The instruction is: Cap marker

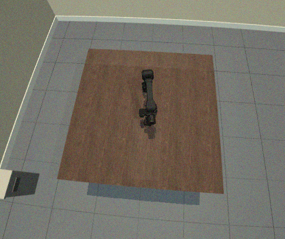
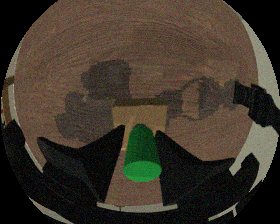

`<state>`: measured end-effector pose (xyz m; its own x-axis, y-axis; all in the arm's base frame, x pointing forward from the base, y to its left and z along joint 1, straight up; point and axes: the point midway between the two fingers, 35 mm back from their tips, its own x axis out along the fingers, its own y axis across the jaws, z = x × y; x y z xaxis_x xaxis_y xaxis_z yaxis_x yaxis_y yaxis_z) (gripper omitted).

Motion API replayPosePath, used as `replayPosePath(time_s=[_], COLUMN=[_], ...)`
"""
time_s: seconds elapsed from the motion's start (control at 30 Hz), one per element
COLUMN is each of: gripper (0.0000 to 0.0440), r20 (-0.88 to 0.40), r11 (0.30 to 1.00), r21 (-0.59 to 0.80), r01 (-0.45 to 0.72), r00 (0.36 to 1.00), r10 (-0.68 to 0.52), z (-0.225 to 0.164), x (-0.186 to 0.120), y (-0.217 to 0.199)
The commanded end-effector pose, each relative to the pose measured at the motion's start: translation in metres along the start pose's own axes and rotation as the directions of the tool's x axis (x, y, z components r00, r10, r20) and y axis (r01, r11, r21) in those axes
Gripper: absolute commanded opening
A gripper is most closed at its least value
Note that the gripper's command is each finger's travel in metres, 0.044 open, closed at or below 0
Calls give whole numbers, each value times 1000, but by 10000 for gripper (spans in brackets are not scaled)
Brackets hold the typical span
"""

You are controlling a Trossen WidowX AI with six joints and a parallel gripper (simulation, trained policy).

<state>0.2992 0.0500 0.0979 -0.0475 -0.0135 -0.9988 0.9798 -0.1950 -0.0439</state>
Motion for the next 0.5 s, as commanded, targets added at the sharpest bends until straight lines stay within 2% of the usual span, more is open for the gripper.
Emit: replayPosePath(time_s=[0.0, 0.17, 0.47], gripper=[163, 220, 440], r20=[23, 23, 10], r11=[999, 999, 998], r21=[5, 3, 1], r01=[-53, -40, -61], r00=[998, 999, 998], r10=[53, 40, 61], z=[8, 9, 10], x=[-2, 0, -4], y=[11, 6, 1])
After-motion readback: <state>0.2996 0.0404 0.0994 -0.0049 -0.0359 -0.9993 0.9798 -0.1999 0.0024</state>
